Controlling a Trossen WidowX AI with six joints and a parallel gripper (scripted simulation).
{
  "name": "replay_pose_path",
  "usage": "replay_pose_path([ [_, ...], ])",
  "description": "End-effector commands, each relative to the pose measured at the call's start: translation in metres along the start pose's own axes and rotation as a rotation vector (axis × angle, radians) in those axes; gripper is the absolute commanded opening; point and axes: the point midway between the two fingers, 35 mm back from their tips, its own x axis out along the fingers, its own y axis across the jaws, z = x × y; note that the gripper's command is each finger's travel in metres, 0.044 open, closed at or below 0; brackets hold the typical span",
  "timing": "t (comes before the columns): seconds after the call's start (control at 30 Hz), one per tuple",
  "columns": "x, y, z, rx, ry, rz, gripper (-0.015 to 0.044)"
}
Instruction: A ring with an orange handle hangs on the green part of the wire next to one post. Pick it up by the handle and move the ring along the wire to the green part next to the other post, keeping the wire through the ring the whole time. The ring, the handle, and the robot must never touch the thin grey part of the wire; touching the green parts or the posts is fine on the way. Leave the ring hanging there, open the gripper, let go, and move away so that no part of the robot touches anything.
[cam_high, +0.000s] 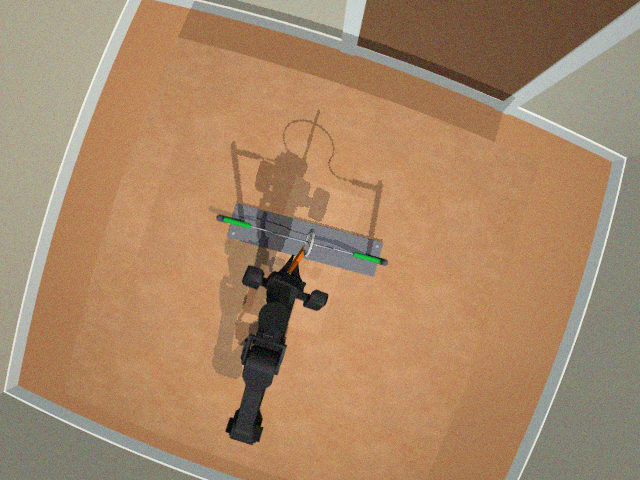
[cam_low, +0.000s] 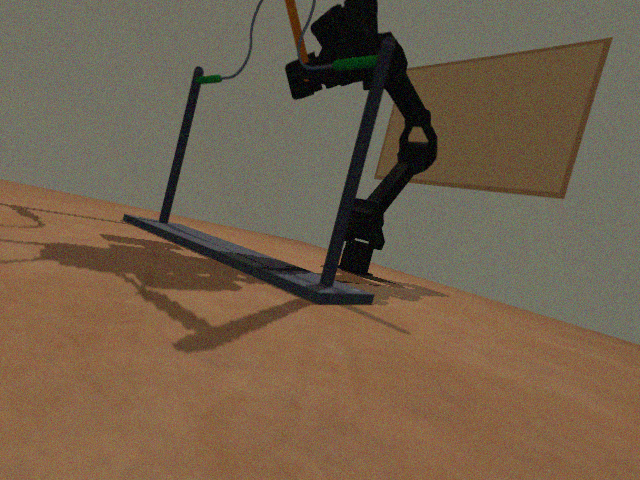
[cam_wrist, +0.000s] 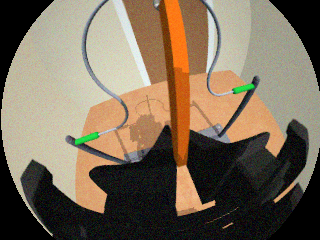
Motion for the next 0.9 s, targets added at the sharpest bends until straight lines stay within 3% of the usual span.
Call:
replay_pose_path([
  [0.0, 0.0, -0.002, 0.0, -0.057, -0.01, -0.031, -0.015],
  [0.87, 0.0, -0.021, 0.004, -0.4, -0.056, -0.231, -0.015],
])
